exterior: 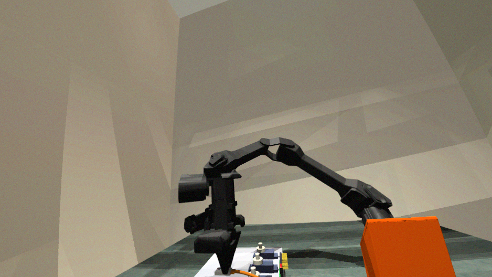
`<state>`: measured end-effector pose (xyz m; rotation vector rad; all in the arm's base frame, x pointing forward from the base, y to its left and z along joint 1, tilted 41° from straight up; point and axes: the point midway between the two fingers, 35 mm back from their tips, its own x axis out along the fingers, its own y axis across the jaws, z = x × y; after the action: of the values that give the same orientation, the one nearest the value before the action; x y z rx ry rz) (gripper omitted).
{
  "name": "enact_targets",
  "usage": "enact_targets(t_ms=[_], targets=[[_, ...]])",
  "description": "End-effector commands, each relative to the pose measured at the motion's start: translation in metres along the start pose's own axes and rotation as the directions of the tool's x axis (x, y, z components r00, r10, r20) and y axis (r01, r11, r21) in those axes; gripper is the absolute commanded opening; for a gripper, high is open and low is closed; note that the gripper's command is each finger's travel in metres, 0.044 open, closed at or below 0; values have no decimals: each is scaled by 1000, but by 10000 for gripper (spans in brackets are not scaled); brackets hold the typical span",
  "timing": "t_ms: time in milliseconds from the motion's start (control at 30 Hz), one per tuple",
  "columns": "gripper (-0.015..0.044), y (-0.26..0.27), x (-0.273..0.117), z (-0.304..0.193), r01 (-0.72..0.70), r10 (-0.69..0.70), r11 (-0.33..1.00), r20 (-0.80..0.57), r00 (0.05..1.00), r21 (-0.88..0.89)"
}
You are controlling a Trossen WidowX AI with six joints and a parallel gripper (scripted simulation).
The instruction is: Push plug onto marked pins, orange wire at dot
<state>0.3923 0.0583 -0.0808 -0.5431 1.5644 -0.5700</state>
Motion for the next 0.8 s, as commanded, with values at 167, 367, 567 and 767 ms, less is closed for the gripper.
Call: enact_targets(t_ms=[167,367,567,767], targets=[[0,-3,-13,-7,-4,5,1000,-2,1000,8],[0,-10,-18,-24,-5,5,1000,-3,1000,8],[0,-16,-22,-42,-5,5,1000,-3,1000,8],[0,-24,-25,-62,-5,5,1000,-4,1000,7]])
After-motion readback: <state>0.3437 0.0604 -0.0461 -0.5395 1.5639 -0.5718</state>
